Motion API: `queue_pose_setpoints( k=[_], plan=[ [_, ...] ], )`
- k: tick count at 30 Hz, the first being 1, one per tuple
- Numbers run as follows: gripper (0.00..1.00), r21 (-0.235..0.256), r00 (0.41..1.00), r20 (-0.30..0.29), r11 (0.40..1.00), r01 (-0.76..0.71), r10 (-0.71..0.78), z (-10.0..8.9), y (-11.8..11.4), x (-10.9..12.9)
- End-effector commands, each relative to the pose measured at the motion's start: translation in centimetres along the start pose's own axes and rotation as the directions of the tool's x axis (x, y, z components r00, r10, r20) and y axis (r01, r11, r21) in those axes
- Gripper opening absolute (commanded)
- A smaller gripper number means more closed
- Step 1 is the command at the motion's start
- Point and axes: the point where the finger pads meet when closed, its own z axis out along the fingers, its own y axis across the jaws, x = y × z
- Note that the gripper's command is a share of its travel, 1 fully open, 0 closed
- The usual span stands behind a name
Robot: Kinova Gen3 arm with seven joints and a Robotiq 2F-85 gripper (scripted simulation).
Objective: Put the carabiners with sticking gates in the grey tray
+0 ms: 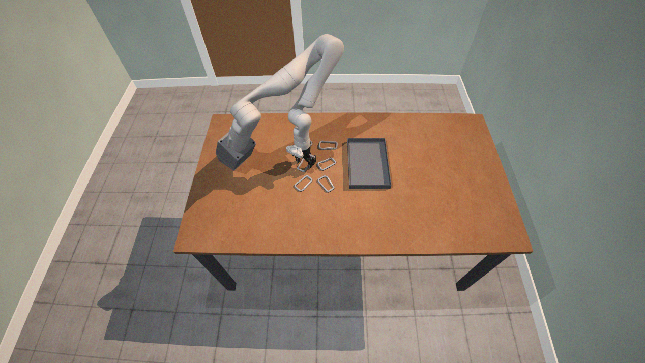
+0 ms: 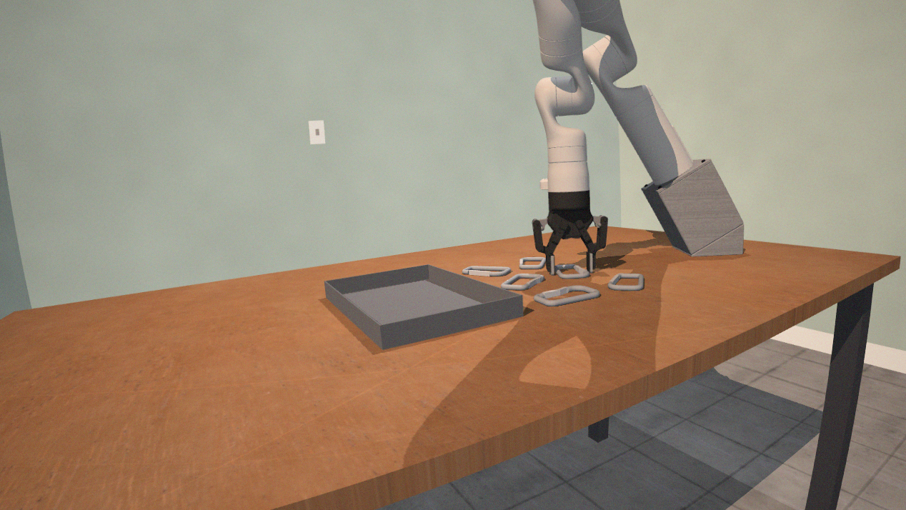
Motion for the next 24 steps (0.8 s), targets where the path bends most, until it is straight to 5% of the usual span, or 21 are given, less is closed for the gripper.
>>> queue_pose_setpoints(
  k=[1,24],
  plan=[
    [0.75,0.000,1.000,0.001,1.000,0.000,0.000,-0.03,-0.01,-0.02],
    [0.71,0.000,1.000,0.001,1.000,0.000,0.000,-0.03,-0.01,-0.02]
  ],
)
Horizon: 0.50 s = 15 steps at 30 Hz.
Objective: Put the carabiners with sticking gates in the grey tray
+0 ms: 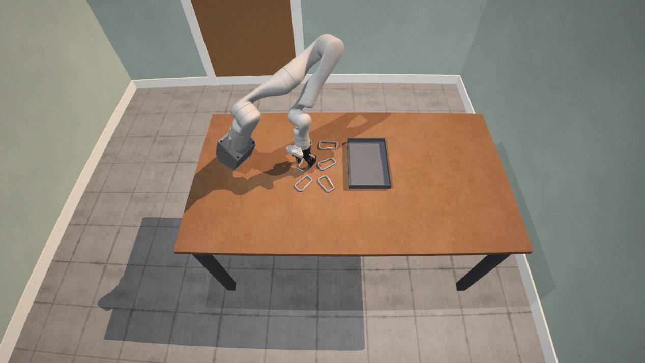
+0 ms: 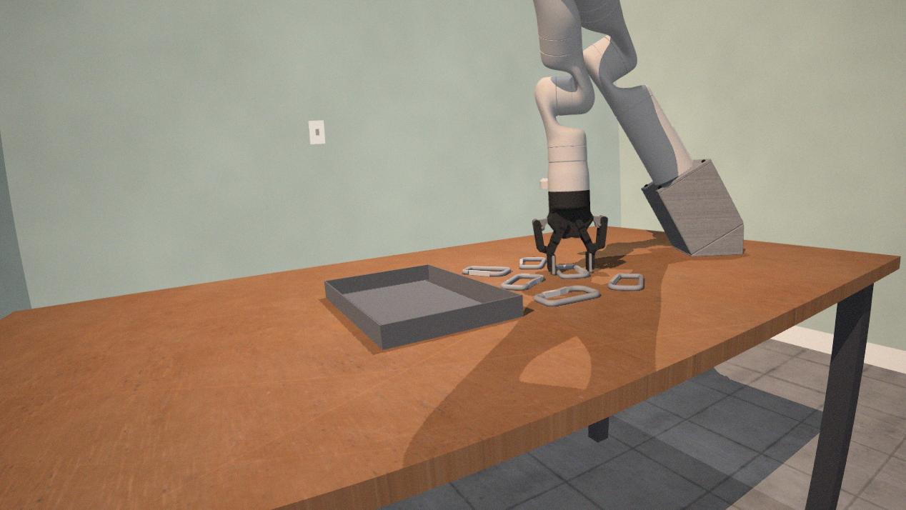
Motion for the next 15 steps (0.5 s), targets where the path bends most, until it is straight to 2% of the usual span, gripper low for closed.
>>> queue_pose_setpoints(
  k=[1,5,6,15],
  plan=[
    [0.71,0.000,1.000,0.000,1.000,0.000,0.000,0.06,-0.03,-0.03],
    [0.71,0.000,1.000,0.000,1.000,0.000,0.000,0.06,-0.03,-0.03],
    [0.67,0.000,1.000,0.001,1.000,0.000,0.000,-0.02,-0.01,-0.02],
    [0.67,0.000,1.000,0.001,1.000,0.000,0.000,-0.02,-0.01,-0.02]
  ],
)
